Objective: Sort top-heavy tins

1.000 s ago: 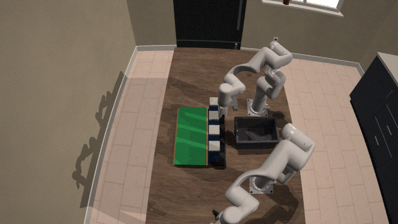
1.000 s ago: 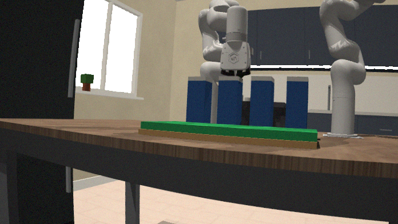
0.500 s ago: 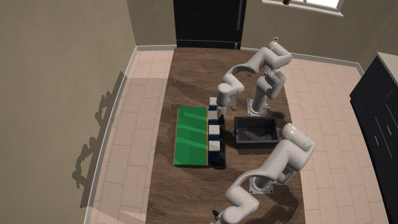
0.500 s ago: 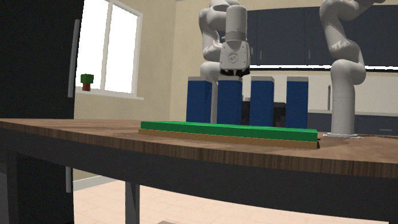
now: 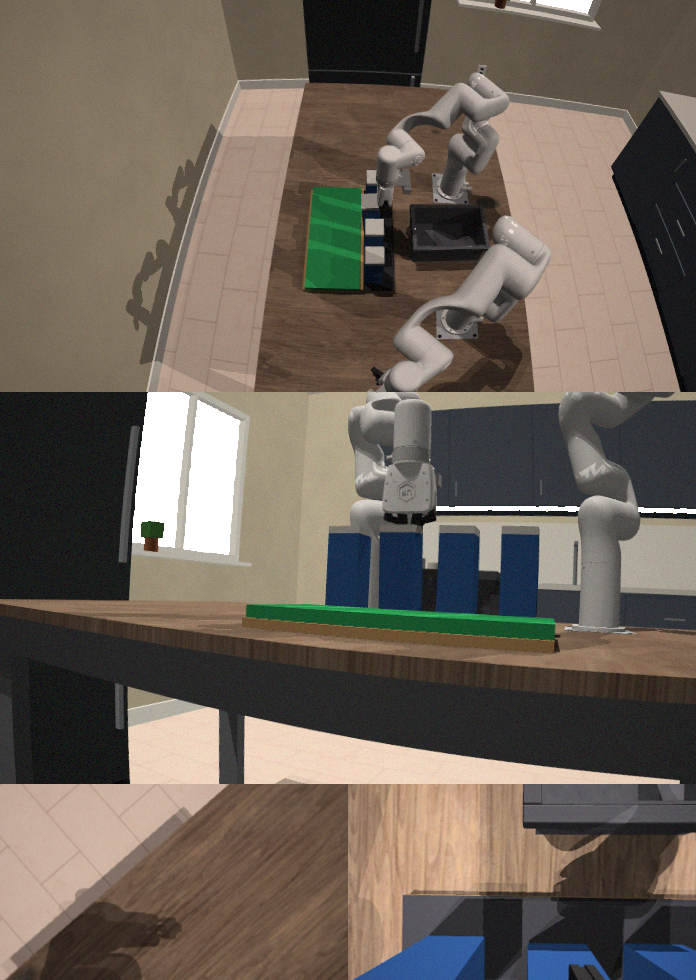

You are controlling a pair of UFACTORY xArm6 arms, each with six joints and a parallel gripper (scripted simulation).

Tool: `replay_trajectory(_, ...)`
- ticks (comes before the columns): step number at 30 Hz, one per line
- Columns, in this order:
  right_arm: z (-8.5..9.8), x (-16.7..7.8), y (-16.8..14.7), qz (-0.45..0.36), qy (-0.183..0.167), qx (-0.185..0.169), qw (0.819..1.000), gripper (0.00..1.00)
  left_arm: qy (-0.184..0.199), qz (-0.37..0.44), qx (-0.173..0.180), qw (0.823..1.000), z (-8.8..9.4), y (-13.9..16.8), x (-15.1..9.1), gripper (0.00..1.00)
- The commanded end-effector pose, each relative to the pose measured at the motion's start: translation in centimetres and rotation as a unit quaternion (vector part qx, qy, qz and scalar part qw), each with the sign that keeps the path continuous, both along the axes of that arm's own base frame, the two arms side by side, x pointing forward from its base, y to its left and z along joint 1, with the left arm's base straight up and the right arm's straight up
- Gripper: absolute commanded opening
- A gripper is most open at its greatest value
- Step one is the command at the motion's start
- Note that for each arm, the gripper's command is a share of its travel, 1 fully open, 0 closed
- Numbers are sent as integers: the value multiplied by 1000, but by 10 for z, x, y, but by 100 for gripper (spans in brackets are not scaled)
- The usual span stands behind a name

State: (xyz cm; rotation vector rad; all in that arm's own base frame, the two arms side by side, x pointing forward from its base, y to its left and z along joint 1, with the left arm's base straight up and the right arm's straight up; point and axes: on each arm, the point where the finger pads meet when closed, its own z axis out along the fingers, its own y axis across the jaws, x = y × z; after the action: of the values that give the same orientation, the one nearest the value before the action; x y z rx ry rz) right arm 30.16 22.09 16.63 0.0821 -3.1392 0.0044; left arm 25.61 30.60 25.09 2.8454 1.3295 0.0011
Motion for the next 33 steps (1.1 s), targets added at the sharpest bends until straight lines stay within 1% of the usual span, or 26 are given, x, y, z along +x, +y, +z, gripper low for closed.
replay_trajectory(1,2,1,1,0,-2,1,1000,0,-1,0,2,1000,2,1,1,100)
replay_trajectory(4,2,2,1,1,-2,1,1000,0,-1,0,2,1000,2,1,1,100)
replay_trajectory(7,2,9,2,1,-2,1,1000,0,-1,0,2,1000,2,1,1,100)
replay_trajectory(20,2,9,2,1,-2,1,1000,0,-1,0,2,1000,2,1,1,100)
replay_trajectory(24,2,17,2,0,-2,1,1000,0,-1,0,2,1000,2,1,1,100)
replay_trajectory(33,2,17,2,0,-2,1,1000,0,-1,0,2,1000,2,1,1,100)
